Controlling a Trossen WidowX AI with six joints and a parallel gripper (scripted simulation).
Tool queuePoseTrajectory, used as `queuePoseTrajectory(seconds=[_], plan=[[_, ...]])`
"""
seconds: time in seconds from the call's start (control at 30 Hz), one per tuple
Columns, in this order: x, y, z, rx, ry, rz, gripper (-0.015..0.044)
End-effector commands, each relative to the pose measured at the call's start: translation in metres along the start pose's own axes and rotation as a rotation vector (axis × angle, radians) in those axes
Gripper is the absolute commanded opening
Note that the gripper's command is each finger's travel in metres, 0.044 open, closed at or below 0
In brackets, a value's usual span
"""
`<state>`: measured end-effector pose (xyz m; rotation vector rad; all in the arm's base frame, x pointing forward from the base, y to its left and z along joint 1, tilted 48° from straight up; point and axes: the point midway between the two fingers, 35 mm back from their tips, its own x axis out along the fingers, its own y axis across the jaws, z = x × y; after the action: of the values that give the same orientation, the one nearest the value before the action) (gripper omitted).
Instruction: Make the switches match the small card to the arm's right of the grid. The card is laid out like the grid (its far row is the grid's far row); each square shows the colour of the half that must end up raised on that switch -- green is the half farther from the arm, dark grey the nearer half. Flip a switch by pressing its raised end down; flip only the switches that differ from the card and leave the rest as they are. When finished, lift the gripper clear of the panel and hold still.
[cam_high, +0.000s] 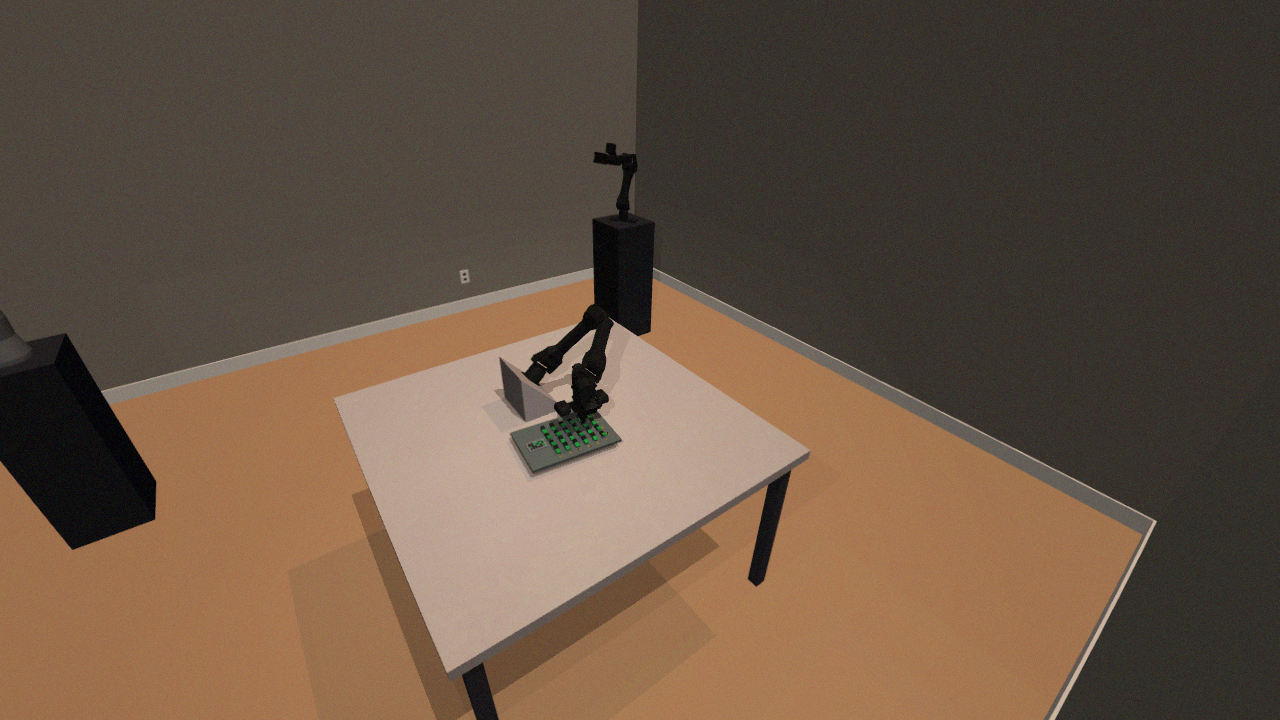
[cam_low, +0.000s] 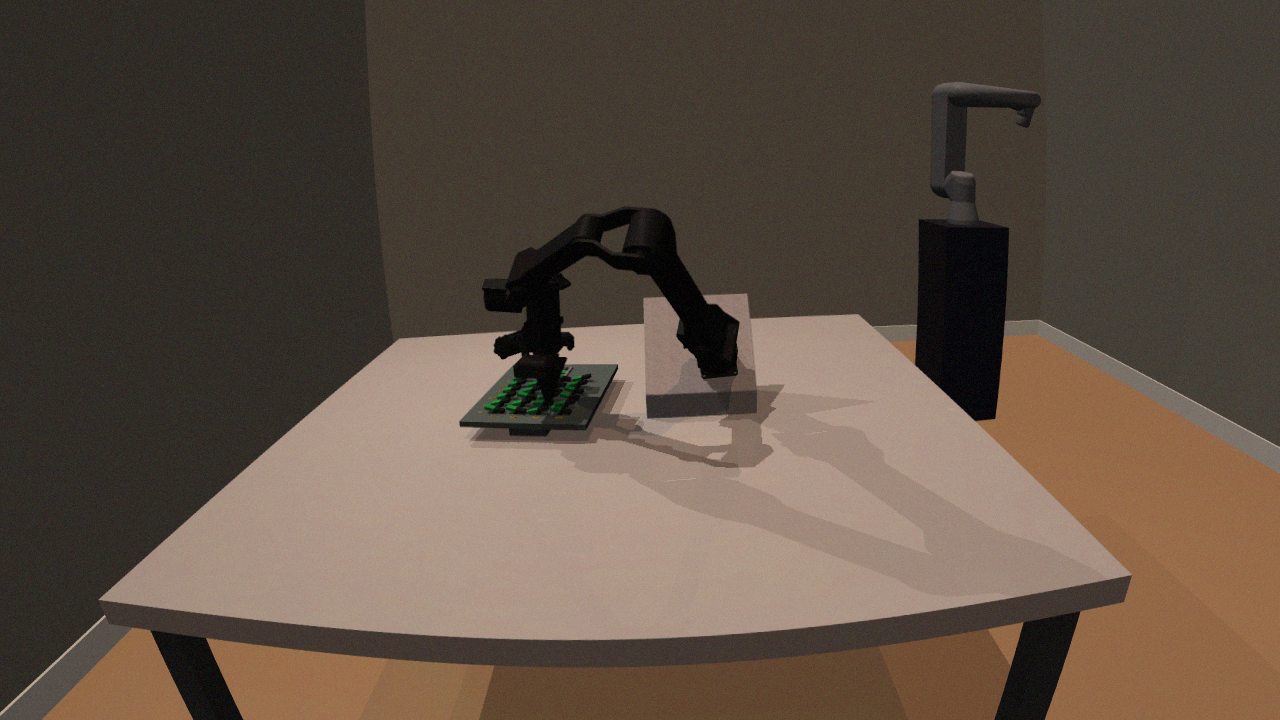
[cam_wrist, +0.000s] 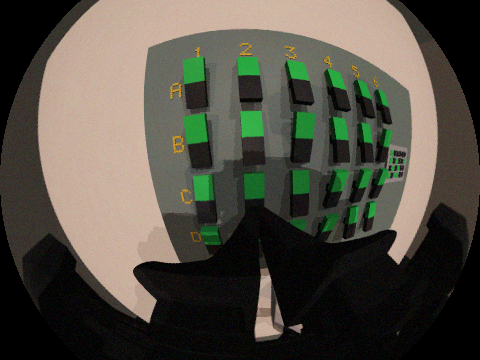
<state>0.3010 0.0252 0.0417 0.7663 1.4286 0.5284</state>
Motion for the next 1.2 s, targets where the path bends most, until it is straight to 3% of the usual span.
queuePoseTrajectory(seconds=[0.0, 0.33, 0.53, 0.7, 0.97, 1.17], plan=[[0.001, 0.000, 0.000, 0.003, -0.002, 0.004, 0.0000], [-0.001, 0.000, 0.001, -0.001, 0.000, -0.001, 0.0000], [-0.061, 0.000, 0.003, 0.003, 0.024, 0.001, 0.0000], [-0.063, -0.002, 0.004, 0.003, 0.024, 0.002, 0.0000], [-0.063, -0.101, 0.021, 0.002, 0.023, -0.002, 0.0000], [-0.063, -0.103, 0.021, 0.002, 0.023, -0.002, 0.0000]])
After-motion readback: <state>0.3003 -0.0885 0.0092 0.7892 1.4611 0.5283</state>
